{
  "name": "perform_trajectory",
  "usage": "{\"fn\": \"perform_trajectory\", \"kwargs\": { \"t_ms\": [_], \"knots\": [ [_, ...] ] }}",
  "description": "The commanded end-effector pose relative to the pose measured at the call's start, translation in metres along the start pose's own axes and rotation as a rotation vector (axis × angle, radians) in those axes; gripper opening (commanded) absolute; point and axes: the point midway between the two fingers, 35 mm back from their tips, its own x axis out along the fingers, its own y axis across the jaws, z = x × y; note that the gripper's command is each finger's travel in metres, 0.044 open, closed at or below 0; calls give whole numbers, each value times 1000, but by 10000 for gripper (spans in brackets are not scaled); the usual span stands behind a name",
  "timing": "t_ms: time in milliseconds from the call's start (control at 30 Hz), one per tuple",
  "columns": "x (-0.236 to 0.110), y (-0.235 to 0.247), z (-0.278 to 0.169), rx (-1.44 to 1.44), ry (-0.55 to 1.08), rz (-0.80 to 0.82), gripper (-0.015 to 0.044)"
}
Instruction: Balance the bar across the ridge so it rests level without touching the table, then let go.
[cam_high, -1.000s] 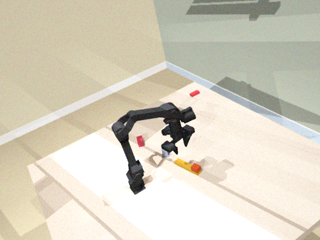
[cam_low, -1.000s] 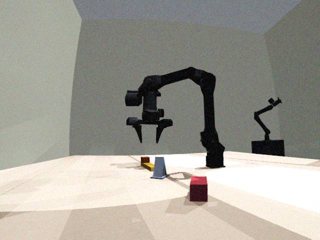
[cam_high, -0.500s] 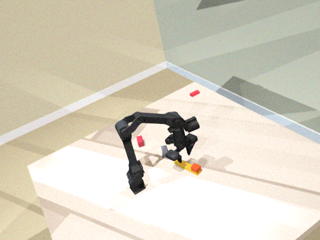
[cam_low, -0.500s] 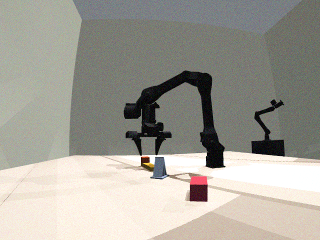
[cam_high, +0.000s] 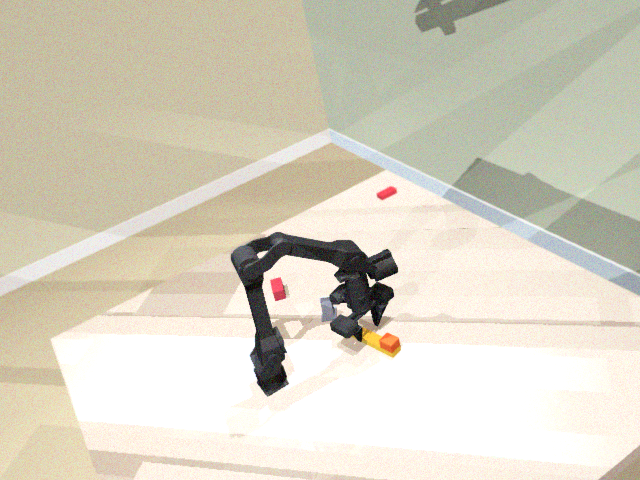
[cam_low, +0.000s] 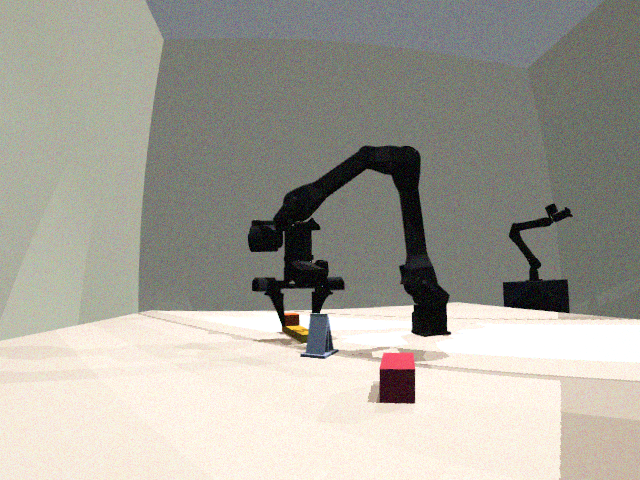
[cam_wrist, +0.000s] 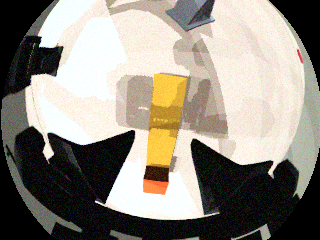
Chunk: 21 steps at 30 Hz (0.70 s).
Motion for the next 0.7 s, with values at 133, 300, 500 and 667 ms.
{"fn": "perform_trajectory", "kwargs": {
  "t_ms": [133,300,500,667],
  "knots": [
    [14,1,0,-5,0,7,315],
    [18,1,0,-5,0,7,315],
    [18,1,0,-5,0,7,315],
    [17,1,1,0,-3,6,289]
  ]
}}
